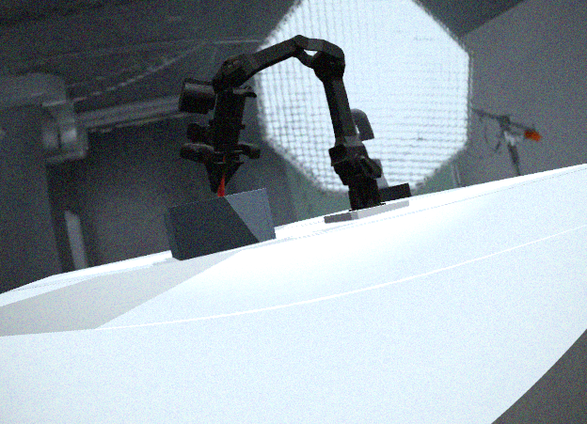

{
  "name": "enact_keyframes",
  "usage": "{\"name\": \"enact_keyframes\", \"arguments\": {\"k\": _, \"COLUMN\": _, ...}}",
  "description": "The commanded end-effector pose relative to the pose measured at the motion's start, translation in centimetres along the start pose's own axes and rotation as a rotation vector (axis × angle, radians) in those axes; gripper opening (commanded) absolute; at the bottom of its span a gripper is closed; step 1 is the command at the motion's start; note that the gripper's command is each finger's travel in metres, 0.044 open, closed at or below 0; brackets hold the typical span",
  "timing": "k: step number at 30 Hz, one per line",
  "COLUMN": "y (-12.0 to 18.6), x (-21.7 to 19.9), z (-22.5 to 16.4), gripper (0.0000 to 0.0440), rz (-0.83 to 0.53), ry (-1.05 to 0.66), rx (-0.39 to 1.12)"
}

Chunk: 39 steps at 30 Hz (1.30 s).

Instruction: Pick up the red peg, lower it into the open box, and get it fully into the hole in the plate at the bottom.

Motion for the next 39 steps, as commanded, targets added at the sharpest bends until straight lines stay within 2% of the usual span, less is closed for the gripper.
{"name": "enact_keyframes", "arguments": {"k": 1, "y": -1.1, "x": 0.1, "z": 1.0, "gripper": 0.0001, "rz": 0.011, "ry": 0.016, "rx": 0.009}}
{"name": "enact_keyframes", "arguments": {"k": 13, "y": -4.7, "x": 0.1, "z": 2.3, "gripper": 0.0, "rz": 0.054, "ry": 0.127, "rx": 0.066}}
{"name": "enact_keyframes", "arguments": {"k": 16, "y": -5.5, "x": 0.1, "z": 2.1, "gripper": 0.0015, "rz": 0.061, "ry": 0.162, "rx": 0.091}}
{"name": "enact_keyframes", "arguments": {"k": 23, "y": -7.2, "x": 0.2, "z": 2.1, "gripper": 0.0161, "rz": 0.075, "ry": 0.211, "rx": 0.147}}
{"name": "enact_keyframes", "arguments": {"k": 27, "y": -7.0, "x": 0.3, "z": 3.0, "gripper": 0.0167, "rz": 0.085, "ry": 0.249, "rx": 0.146}}
{"name": "enact_keyframes", "arguments": {"k": 30, "y": -6.7, "x": 0.7, "z": 3.8, "gripper": 0.0196, "rz": 0.099, "ry": 0.26, "rx": 0.149}}
{"name": "enact_keyframes", "arguments": {"k": 39, "y": -5.8, "x": 2.5, "z": 5.9, "gripper": 0.0423, "rz": 0.164, "ry": 0.275, "rx": 0.176}}
Point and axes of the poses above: the point midway between the two fingers, 35 mm back from their tips, its own y axis back along the fingers, its own x axis across the jaws, z = x × y, the point moved 8 cm from there along y, back along the fingers, and after that the axes turned 6 degrees about y, right-handed, at the moved point
